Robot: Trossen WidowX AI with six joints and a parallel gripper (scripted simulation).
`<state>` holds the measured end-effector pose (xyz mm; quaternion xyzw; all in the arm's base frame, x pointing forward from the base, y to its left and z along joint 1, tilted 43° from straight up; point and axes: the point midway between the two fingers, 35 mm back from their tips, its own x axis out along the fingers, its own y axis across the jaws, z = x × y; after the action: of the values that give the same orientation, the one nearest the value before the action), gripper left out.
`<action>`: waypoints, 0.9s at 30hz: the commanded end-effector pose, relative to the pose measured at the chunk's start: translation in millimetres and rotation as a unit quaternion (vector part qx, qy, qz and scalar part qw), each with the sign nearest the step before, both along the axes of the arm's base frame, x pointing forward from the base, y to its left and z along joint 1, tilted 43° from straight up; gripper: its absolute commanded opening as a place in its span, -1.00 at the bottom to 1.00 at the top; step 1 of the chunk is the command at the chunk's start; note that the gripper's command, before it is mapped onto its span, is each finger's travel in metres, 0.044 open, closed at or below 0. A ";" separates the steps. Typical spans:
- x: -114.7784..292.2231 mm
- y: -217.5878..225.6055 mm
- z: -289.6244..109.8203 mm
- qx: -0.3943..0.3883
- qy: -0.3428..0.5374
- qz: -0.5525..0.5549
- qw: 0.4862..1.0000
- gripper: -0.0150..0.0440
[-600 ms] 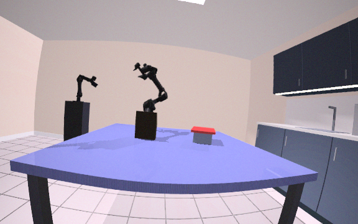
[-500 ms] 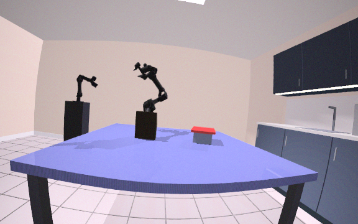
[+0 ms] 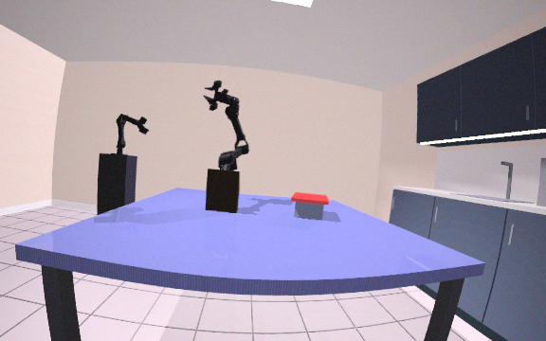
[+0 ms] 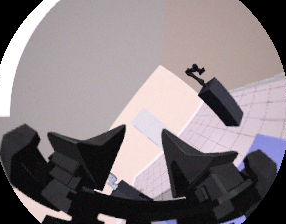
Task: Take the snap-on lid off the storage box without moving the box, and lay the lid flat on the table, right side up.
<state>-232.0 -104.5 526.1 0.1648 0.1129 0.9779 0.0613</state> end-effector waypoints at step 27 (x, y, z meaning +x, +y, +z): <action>257.3 -243.1 -170.3 -0.148 -0.278 0.705 0.636 0.31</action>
<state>-22.7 -341.9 384.0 -0.1739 0.3237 0.7513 -0.5482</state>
